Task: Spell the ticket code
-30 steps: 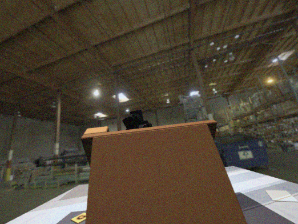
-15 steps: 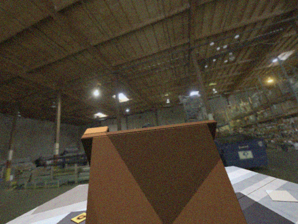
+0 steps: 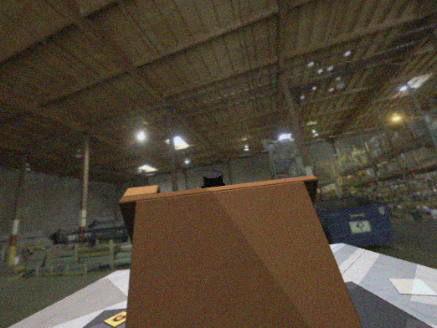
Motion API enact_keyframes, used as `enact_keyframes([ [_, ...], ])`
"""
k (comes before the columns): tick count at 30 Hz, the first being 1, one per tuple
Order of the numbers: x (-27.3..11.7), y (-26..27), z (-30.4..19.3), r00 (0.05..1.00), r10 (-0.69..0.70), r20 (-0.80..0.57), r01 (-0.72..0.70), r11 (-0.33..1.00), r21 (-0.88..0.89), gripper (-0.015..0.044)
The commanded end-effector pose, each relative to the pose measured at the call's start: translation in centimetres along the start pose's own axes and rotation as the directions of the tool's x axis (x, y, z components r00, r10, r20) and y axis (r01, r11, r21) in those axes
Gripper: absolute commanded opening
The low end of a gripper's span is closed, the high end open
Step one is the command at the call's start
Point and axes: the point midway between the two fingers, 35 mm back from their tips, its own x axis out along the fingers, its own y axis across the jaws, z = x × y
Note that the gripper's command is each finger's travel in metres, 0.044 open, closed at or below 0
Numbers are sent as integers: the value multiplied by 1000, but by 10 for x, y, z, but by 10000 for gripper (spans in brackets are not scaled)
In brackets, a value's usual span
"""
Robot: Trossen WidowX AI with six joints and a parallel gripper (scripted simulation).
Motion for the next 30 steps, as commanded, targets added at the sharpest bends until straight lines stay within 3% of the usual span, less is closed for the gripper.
enact_keyframes([
  [1,-20,-19,30,996,79,-40,-88,947,-308,440],
  [10,-46,-63,80,965,251,-78,-217,591,-777,440],
  [18,-57,-94,105,940,339,-51,-166,319,-933,440],
  [30,-57,-96,106,938,343,-48,-160,304,-939,440],
])
